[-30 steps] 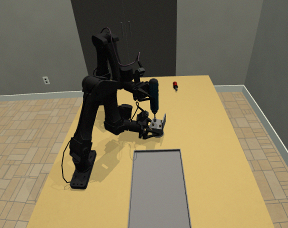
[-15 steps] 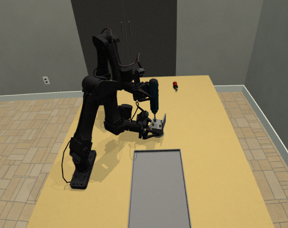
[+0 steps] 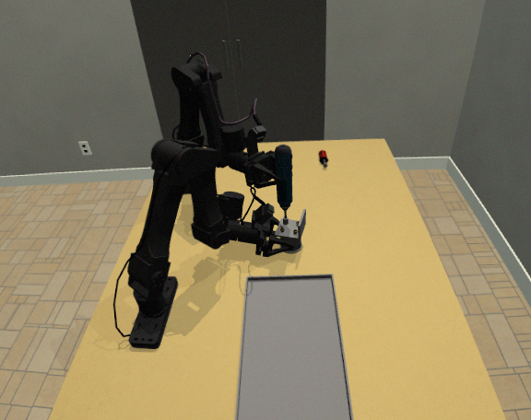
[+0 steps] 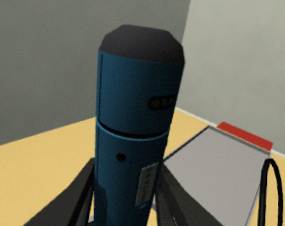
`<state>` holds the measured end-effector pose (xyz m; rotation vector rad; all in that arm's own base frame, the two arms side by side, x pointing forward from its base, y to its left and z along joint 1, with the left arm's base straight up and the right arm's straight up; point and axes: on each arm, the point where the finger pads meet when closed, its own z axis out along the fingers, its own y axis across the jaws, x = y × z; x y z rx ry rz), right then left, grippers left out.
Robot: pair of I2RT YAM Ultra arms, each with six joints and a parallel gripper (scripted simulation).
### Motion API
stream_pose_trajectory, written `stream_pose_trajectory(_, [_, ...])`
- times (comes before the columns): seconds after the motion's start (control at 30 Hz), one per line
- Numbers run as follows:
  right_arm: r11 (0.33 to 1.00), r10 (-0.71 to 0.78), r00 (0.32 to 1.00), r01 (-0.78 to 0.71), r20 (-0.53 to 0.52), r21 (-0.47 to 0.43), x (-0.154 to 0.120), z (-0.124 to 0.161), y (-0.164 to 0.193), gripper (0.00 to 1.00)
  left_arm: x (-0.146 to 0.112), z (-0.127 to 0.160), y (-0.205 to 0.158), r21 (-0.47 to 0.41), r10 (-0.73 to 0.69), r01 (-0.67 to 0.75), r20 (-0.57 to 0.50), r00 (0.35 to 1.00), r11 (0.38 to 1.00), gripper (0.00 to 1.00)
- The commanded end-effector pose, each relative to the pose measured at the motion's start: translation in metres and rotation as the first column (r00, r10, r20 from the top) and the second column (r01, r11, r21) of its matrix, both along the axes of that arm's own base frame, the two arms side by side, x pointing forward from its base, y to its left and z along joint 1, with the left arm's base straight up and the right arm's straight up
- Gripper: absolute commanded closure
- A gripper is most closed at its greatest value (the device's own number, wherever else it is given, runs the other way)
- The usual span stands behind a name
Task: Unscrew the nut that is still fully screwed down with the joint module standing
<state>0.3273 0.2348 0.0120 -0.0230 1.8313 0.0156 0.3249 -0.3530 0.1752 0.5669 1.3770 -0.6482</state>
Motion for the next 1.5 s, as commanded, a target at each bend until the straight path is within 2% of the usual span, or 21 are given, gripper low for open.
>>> stream_pose_trajectory(0.0, [1.000, 0.003, 1.000, -0.003, -0.011, -0.001, 0.002, -0.003, 0.002, 0.41, -0.005, 0.012, -0.003, -0.040, -0.008, 0.010, 0.039, 0.999, 0.999, 0.58])
stream_pose_trajectory(0.27, [1.000, 0.003, 1.000, -0.003, -0.011, -0.001, 0.002, -0.003, 0.002, 0.41, -0.004, 0.013, -0.004, -0.055, -0.008, 0.011, 0.053, 0.999, 0.998, 0.58])
stream_pose_trajectory(0.37, [1.000, 0.003, 1.000, -0.003, -0.011, -0.001, 0.002, -0.003, 0.002, 0.41, -0.005, 0.023, -0.003, -0.071, -0.007, 0.012, 0.066, 0.998, 0.997, 0.58])
stream_pose_trajectory(0.5, [1.000, 0.003, 1.000, -0.003, -0.011, -0.001, 0.002, -0.003, 0.002, 0.41, -0.004, 0.013, -0.004, -0.057, -0.008, 0.011, 0.055, 0.998, 0.998, 0.58])
stream_pose_trajectory(0.83, [1.000, 0.003, 1.000, -0.003, -0.011, -0.001, 0.002, -0.003, 0.002, 0.41, -0.003, 0.018, -0.006, -0.082, -0.005, 0.011, 0.079, 0.997, 0.997, 0.58])
stream_pose_trajectory(0.93, [1.000, 0.003, 1.000, -0.003, -0.011, -0.001, 0.002, -0.003, 0.002, 0.41, -0.004, 0.030, -0.004, -0.102, -0.003, 0.013, 0.096, 0.995, 0.995, 0.58])
stream_pose_trajectory(1.17, [1.000, 0.003, 1.000, -0.003, -0.011, -0.001, 0.002, -0.003, 0.002, 0.41, -0.002, 0.015, -0.006, -0.080, -0.005, 0.011, 0.080, 0.997, 0.997, 0.58])
stream_pose_trajectory(1.47, [1.000, 0.003, 1.000, -0.003, -0.011, -0.001, 0.002, -0.003, 0.002, 0.41, -0.001, 0.015, -0.006, -0.092, -0.003, 0.011, 0.090, 0.996, 0.996, 0.58])
